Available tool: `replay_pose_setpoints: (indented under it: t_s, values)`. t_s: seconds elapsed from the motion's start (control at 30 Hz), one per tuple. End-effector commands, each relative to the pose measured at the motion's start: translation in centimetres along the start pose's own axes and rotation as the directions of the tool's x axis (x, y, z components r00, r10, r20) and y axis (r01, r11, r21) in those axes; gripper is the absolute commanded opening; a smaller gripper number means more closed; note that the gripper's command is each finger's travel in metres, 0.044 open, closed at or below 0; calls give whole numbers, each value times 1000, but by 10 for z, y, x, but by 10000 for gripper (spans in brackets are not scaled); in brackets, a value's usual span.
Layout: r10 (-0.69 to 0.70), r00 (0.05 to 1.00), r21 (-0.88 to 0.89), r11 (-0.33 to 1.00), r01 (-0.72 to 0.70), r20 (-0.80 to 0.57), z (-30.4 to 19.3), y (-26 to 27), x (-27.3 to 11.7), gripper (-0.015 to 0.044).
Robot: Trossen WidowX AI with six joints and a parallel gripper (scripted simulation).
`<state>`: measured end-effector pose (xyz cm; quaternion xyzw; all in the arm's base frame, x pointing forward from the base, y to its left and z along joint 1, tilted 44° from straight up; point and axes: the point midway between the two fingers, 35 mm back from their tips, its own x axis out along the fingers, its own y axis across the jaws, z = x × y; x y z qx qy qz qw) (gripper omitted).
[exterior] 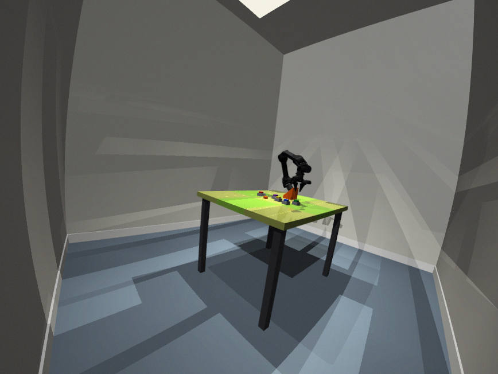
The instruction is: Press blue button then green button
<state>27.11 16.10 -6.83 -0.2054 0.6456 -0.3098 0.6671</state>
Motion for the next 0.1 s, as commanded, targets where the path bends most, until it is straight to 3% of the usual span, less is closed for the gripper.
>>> replay_pose_setpoints:
  t_s: [0.0, 0.07]
  values:
    - [4, 1000, 5, 1000, -4, -3, 2, 0, -18, 282]
    - [4, 1000, 5, 1000, -4, -3, 2, 0, -18, 309]
